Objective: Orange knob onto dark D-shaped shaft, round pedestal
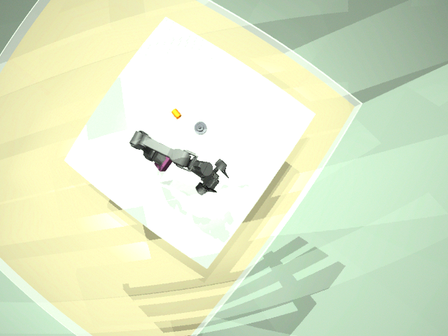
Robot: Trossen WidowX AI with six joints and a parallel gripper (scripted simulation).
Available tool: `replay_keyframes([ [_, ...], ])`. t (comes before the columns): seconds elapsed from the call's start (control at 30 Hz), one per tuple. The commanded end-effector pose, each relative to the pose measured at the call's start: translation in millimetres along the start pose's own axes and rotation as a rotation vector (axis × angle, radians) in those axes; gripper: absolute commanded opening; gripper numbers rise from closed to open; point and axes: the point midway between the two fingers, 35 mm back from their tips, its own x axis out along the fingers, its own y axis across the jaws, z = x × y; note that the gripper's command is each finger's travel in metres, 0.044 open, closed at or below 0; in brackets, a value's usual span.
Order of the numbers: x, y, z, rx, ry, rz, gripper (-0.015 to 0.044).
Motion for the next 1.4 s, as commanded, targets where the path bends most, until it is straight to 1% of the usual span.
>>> replay_keyframes([
  [0.0,-22,53,-47,0.014,0.094,0.075,0.0440],
  [0.23,-70,130,-146,0.036,0.296,0.173,0.0440],
  [0.43,-119,166,-245,0.060,0.502,0.182,0.0440],
  [0.57,-155,172,-313,0.077,0.647,0.141,0.0440],
  [0.67,-183,167,-364,0.092,0.755,0.083,0.0440],
  [0.87,-241,131,-460,0.123,0.949,-0.110,0.0440],
  [0.93,-252,120,-476,0.130,0.980,-0.160,0.0440],
  [1.17,-253,119,-478,0.130,0.984,-0.165,0.0440],
  [1.37,-240,117,-499,0.130,0.985,-0.165,0.0440],
])
